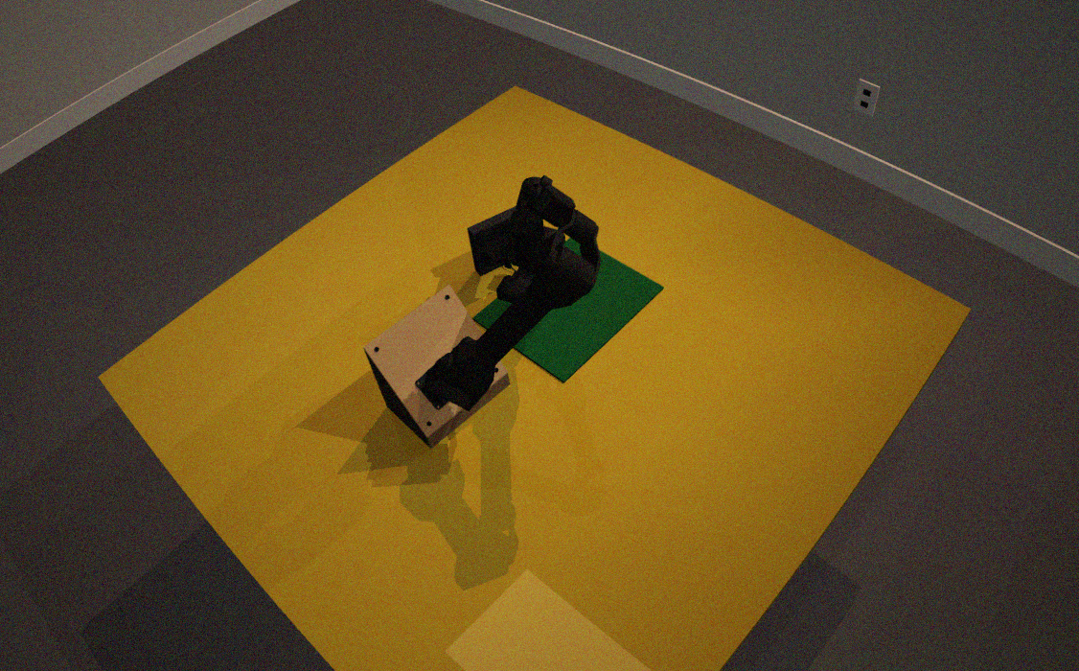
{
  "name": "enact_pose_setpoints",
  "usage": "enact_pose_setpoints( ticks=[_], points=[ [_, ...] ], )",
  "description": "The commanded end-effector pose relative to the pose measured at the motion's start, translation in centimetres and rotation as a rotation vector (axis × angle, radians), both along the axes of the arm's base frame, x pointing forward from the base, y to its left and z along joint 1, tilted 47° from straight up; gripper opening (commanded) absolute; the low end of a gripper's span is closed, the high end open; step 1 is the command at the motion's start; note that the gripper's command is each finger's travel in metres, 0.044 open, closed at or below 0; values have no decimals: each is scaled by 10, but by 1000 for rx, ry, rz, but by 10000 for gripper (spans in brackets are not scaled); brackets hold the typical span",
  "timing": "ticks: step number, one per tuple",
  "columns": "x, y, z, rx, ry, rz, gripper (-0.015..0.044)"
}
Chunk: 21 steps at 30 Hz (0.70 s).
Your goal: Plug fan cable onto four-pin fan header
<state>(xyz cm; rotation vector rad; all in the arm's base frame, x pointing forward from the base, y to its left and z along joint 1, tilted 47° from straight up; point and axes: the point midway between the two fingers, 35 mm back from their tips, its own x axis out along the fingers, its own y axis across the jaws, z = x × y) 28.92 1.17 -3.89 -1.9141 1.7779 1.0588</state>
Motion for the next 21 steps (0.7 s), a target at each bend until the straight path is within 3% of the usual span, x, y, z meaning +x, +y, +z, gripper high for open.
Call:
enact_pose_setpoints(
  ticks=[1,21],
  points=[
    [0,-2,-1,-5,1,4,0],
    [0,-4,-3,-5,1,4,0]
  ],
)
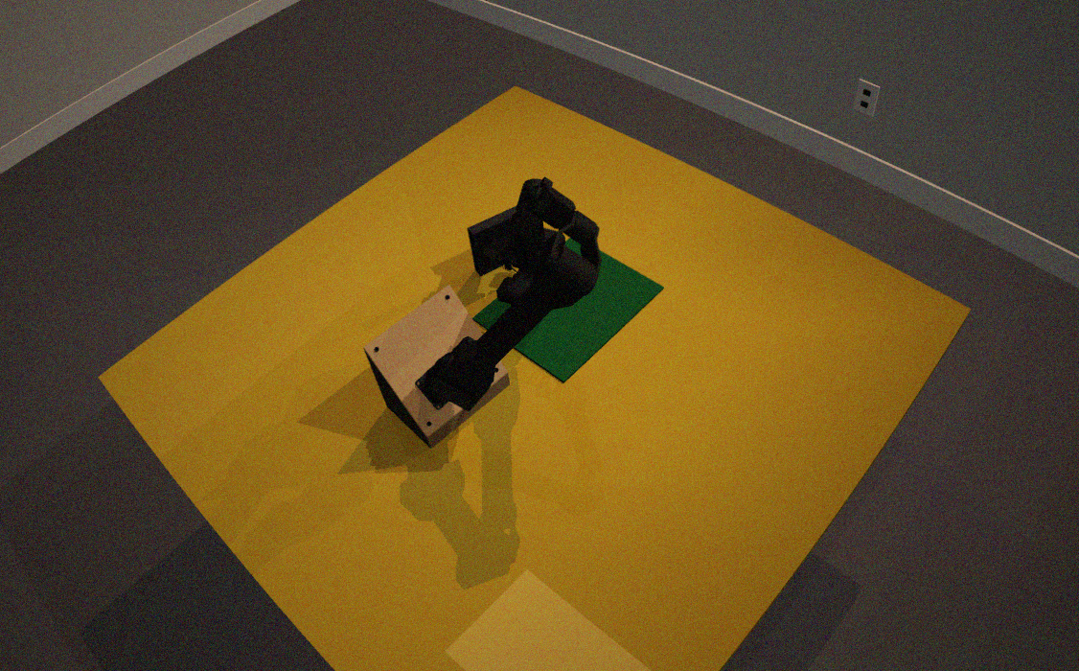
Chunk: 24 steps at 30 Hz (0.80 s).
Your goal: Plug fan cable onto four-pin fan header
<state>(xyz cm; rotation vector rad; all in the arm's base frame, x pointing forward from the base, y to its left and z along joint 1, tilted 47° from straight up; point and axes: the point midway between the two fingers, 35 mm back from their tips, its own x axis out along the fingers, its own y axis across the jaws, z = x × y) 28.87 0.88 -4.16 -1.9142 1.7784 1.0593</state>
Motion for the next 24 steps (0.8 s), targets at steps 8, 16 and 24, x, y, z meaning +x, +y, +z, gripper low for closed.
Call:
enact_pose_setpoints(
  ticks=[8,16,24],
  points=[
    [0,-2,-1,-4,0,4,0],
    [0,-5,-5,-5,0,4,0],
    [0,-9,-8,-5,0,4,0]
  ],
)
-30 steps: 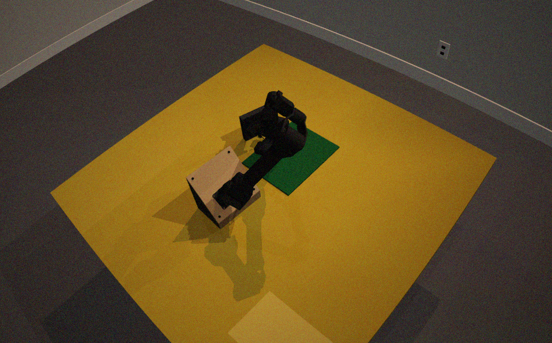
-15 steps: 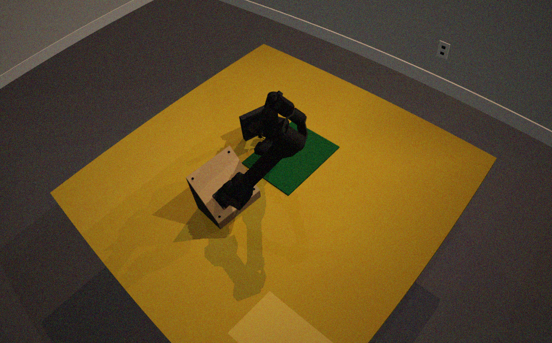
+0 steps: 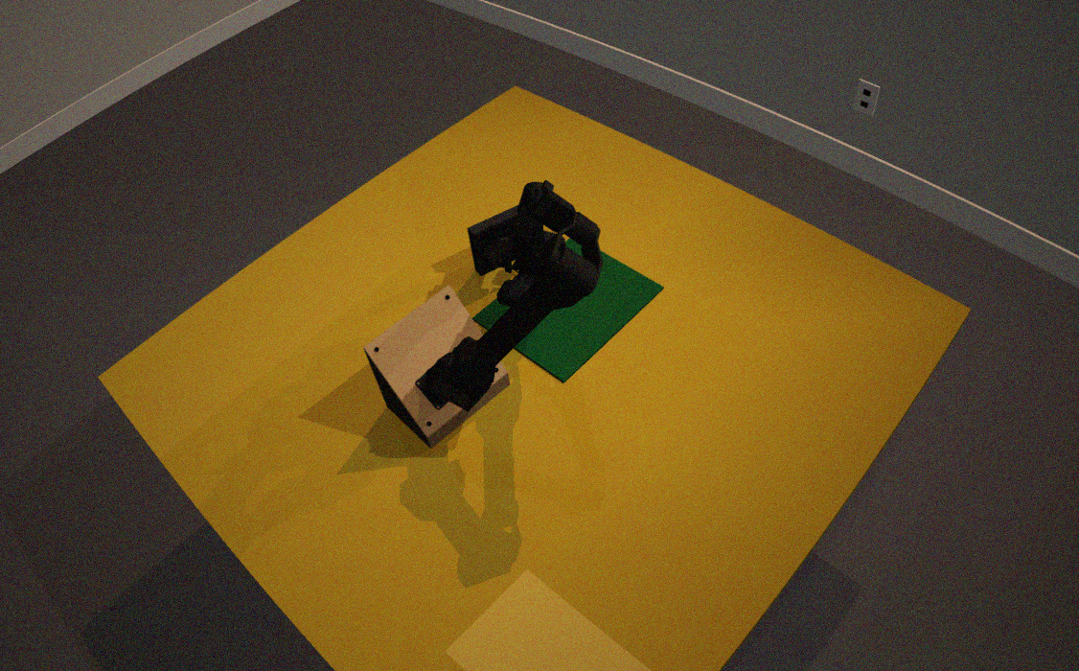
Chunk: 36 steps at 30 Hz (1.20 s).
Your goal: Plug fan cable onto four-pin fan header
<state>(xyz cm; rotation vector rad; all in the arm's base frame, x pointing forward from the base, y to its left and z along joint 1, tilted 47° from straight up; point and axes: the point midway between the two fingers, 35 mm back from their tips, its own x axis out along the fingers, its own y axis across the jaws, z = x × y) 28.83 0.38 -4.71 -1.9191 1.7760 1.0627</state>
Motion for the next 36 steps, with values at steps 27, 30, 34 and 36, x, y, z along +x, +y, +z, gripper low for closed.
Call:
enact_pose_setpoints(
  ticks=[27,30,34,36],
  points=[
    [-1,-6,-5,-1,1,0,260],
    [2,15,13,0,0,0,260],
    [2,34,33,-2,-1,-1,260],
    [2,34,33,-2,-1,-1,260]
  ],
)
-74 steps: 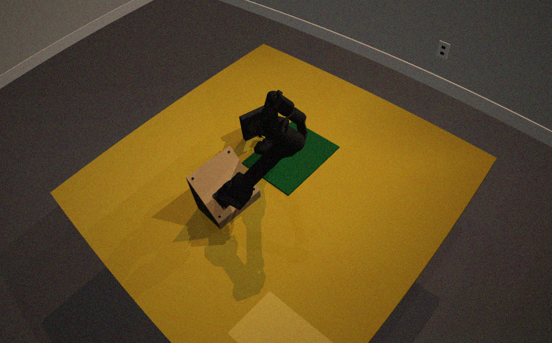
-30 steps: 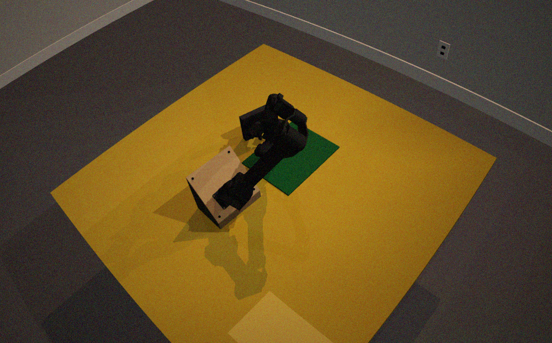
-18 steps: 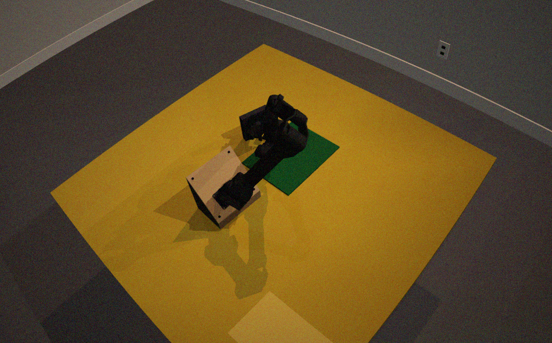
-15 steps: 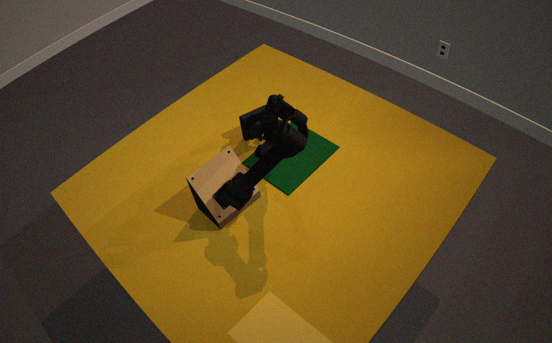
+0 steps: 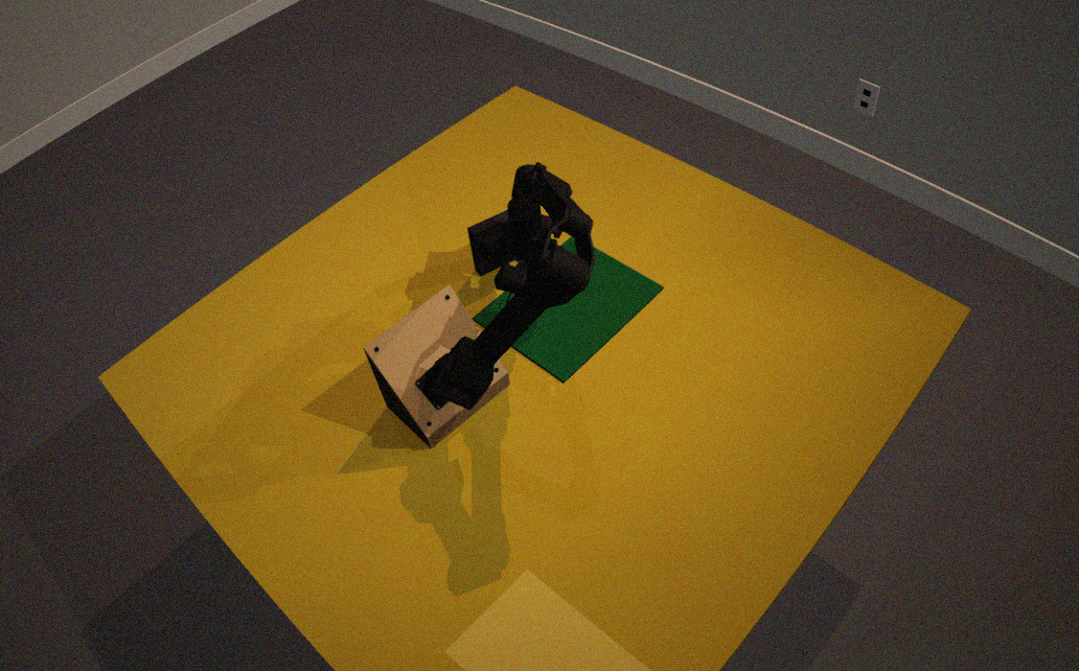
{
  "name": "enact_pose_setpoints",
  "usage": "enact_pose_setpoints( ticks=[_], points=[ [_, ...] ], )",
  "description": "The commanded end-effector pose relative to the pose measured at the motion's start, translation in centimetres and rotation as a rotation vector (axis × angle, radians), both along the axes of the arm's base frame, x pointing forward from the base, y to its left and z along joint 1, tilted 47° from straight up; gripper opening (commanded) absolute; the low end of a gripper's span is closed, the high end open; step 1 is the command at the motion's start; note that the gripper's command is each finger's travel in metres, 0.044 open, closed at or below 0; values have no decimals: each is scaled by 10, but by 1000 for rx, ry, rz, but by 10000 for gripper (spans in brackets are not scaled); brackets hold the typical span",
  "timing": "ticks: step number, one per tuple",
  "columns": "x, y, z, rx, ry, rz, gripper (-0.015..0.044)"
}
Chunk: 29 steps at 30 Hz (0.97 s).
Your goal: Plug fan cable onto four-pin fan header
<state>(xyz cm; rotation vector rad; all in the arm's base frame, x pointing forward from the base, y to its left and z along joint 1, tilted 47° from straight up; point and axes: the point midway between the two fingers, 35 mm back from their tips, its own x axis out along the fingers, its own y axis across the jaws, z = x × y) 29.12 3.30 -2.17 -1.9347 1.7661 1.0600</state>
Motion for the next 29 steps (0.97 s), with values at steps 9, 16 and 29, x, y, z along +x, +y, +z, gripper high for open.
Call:
enact_pose_setpoints(
  ticks=[9,16,29],
  points=[
    [36,-55,68,1,2,-11,260],
    [42,-75,87,-6,3,-13,260],
    [42,-75,87,-6,3,-13,260]
  ],
)
